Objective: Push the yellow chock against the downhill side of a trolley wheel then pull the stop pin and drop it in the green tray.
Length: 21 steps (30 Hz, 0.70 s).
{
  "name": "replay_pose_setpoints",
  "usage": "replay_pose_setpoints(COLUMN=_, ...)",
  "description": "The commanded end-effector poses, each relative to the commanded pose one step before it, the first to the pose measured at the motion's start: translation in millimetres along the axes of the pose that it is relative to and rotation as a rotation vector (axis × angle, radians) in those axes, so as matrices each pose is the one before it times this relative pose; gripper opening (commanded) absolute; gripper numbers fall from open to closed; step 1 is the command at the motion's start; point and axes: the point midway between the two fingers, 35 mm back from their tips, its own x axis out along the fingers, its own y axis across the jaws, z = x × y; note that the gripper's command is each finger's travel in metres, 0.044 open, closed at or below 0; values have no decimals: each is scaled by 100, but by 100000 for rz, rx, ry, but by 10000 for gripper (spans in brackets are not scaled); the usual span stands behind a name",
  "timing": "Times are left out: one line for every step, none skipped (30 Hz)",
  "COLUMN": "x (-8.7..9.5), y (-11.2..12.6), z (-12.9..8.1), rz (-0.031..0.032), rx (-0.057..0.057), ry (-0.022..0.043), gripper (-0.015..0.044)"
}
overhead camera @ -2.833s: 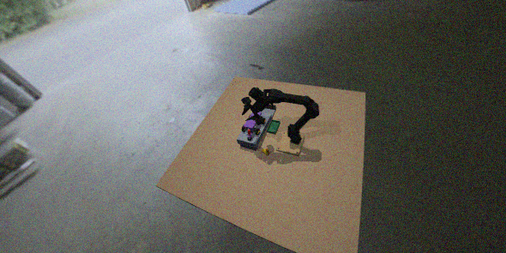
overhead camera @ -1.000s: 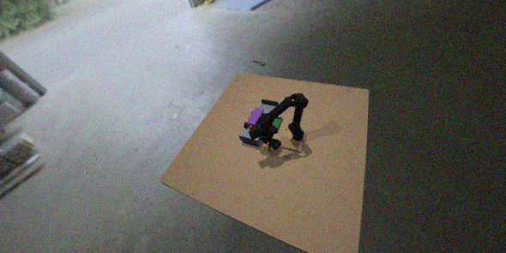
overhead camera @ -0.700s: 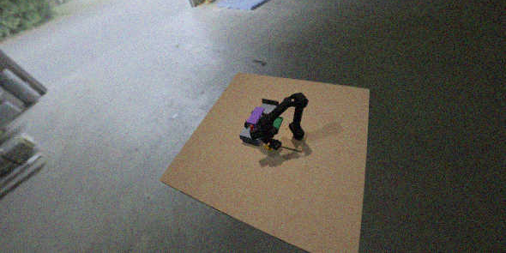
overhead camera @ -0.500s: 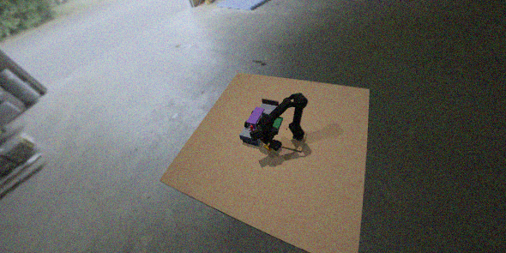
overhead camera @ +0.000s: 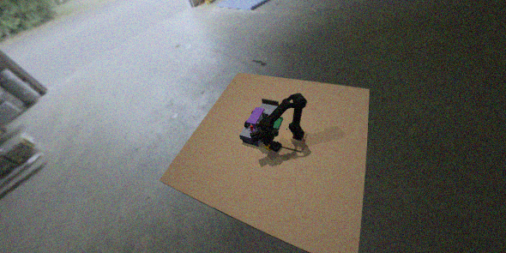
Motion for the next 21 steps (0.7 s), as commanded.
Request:
replay_pose_setpoints(x=884, y=-34, z=190, rz=-195, rx=240, ry=-1108, gripper=190)
replay_pose_setpoints(x=132, y=-3, z=7, rz=0, rx=0, ry=-1, gripper=190)
replay_pose_setpoints(x=79, y=-2, z=5, rz=0, rx=0, ry=-1, gripper=190)
replay_pose_setpoints(x=26, y=-1, z=2, rz=0, rx=0, ry=0, gripper=190)
replay_pose_setpoints(x=0, y=0, z=0, rz=0, rx=0, ry=0, gripper=190)
replay_pose_setpoints(x=0, y=0, z=0, rz=0, rx=0, ry=0, gripper=190)
replay_pose_setpoints(x=-352, y=4, z=-119, rz=50, rx=-207, ry=799, gripper=164)
replay_pose_setpoints(x=0, y=0, z=0, rz=0, rx=0, ry=0, gripper=137)
replay_pose_setpoints(x=0, y=0, z=0, rz=0, rx=0, ry=0, gripper=111)
replay_pose_setpoints(x=0, y=0, z=0, rz=0, rx=0, ry=0, gripper=85)
replay_pose_setpoints(x=0, y=0, z=0, rz=0, rx=0, ry=0, gripper=59)
replay_pose_setpoints(x=0, y=0, z=0, rz=0, rx=0, ry=0, gripper=52)
replay_pose_setpoints(x=0, y=0, z=0, rz=0, rx=0, ry=0, gripper=45)
replay_pose_setpoints(x=0, y=0, z=0, rz=0, rx=0, ry=0, gripper=39)
replay_pose_setpoints(x=0, y=0, z=0, rz=0, rx=0, ry=0, gripper=32)
replay_pose_setpoints(x=0, y=0, z=0, rz=0, rx=0, ry=0, gripper=25)
replay_pose_setpoints(x=0, y=0, z=0, rz=0, rx=0, ry=0, gripper=19)
replay_pose_setpoints(x=0, y=0, z=0, rz=0, rx=0, ry=0, gripper=12)
replay_pose_setpoints(x=-80, y=2, z=-4, rz=-2, rx=9, ry=-32, gripper=0)
replay_pose_setpoints(x=-240, y=4, z=-10, rz=-6, rx=26, ry=-95, gripper=0)
replay_pose_setpoints(x=-333, y=3, z=-8, rz=-8, rx=35, ry=-129, gripper=0)
